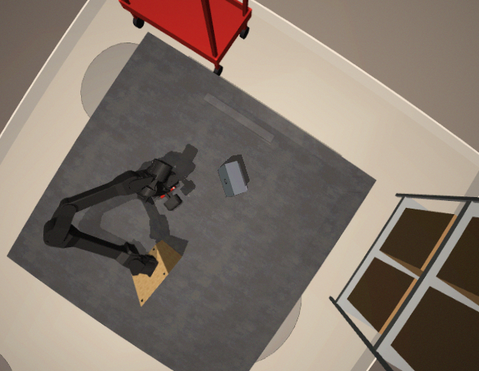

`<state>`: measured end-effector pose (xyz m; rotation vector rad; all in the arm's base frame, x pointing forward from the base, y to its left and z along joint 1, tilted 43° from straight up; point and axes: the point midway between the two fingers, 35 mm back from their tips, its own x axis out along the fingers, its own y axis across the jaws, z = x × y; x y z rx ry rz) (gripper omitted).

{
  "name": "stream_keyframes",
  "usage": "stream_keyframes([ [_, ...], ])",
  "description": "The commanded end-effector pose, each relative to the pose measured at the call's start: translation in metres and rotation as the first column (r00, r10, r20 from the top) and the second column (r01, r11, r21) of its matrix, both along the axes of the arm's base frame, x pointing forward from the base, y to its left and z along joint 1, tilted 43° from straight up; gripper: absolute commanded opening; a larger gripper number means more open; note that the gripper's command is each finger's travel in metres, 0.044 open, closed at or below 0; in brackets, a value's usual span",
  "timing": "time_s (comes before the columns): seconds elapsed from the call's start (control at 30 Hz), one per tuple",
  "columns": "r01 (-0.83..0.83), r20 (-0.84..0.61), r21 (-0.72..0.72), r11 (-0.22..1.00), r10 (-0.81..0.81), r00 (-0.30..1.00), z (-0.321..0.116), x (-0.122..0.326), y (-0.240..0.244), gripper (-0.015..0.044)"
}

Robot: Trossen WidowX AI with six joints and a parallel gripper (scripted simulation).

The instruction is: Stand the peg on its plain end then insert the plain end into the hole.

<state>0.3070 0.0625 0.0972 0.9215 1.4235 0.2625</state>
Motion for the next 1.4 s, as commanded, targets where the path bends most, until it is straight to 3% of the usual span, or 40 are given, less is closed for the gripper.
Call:
stream_keyframes([
  [0.0, 0.0, -0.008, 0.003, 1.0, 0.0, 1.0, -0.006, 0.0, 0.005, 0.044],
  [1.2, 0.0, -0.007, 0.009, 1.0, 0.0, 1.0, -0.045, 0.008, 0.042, 0.044],
  [1.37, 0.0, -0.007, 0.009, 1.0, 0.0, 1.0, -0.045, 0.008, 0.042, 0.0309],
])
